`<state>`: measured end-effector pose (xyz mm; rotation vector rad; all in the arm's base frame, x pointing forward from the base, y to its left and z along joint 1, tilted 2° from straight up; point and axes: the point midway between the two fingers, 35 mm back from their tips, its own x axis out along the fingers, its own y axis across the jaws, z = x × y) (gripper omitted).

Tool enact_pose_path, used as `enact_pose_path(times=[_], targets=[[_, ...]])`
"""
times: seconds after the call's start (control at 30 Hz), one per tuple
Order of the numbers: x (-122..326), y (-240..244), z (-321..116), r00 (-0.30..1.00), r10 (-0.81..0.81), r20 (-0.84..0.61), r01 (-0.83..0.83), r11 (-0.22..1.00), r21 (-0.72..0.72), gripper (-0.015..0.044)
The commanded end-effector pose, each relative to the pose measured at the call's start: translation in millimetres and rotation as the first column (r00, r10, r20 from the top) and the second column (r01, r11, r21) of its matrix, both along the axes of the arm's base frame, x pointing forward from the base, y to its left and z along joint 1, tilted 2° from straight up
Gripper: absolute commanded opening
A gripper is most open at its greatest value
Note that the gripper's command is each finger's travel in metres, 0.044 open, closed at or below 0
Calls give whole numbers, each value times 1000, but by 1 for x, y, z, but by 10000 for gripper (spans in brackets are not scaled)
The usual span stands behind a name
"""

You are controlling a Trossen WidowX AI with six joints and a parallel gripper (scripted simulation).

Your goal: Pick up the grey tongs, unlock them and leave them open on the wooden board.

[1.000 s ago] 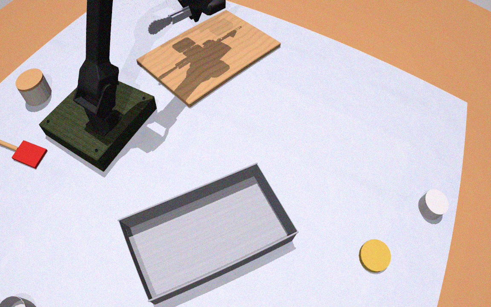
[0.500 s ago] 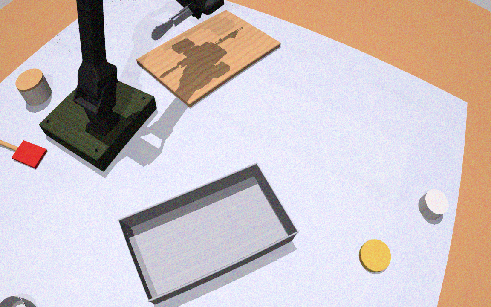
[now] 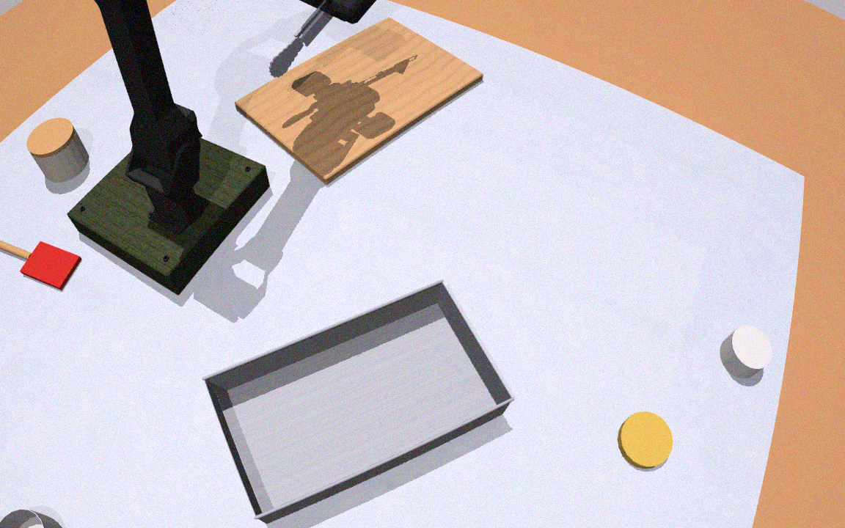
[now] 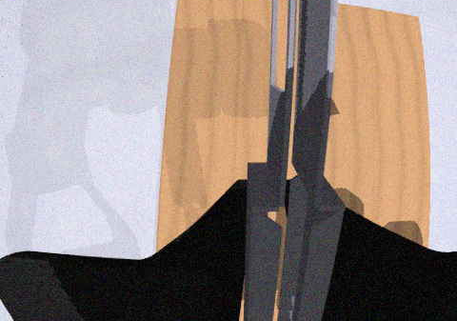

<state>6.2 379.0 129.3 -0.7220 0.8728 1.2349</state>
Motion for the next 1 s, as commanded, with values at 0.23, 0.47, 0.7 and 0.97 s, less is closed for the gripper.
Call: enact_pose_path(times=[0.23,0.47,0.7,0.97], targets=[[-2,-3,20,999,-7,52,-5,976,220,-150],[-2,-9,29,997,-24,73,-3,938,345,-150],[-3,-18,39,995,-46,86,1,885,465,-150],[-3,-32,50,993,-76,87,10,806,592,-150]])
